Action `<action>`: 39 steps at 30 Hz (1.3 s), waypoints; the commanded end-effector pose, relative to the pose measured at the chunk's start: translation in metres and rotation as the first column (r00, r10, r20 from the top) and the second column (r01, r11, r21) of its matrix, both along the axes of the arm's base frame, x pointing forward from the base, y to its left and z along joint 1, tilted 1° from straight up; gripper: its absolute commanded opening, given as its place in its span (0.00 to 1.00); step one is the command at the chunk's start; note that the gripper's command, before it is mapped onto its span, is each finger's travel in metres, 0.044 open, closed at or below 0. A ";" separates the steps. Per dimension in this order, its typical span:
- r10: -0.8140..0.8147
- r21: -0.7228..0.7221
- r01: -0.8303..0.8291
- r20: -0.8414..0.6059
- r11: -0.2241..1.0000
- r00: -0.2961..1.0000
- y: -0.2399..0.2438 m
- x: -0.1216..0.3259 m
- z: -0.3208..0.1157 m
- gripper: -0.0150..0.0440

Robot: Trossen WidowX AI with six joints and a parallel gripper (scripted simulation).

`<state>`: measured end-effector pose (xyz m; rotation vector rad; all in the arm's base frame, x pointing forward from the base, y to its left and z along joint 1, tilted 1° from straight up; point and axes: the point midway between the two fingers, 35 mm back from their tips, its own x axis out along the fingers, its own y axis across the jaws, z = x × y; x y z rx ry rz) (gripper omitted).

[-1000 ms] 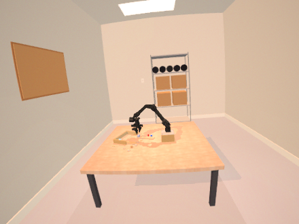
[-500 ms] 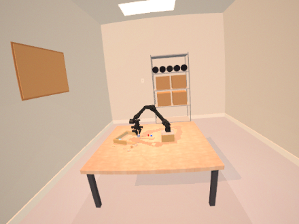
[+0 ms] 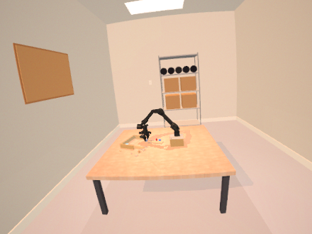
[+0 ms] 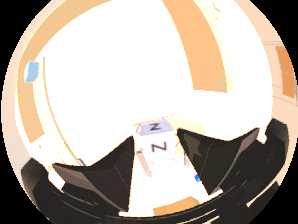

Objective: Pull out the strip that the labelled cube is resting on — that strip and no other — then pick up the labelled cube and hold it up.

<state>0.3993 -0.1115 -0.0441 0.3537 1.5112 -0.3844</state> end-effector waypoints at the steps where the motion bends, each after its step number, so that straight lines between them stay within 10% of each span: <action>1: 0.000 0.000 0.000 0.000 1.000 1.000 0.000 0.000 0.000 0.63; 14: 0.000 0.000 0.000 0.000 1.000 1.000 0.000 -0.001 0.000 0.25; 39: 0.005 0.003 -0.005 -0.010 1.000 1.000 0.020 -0.067 0.040 0.25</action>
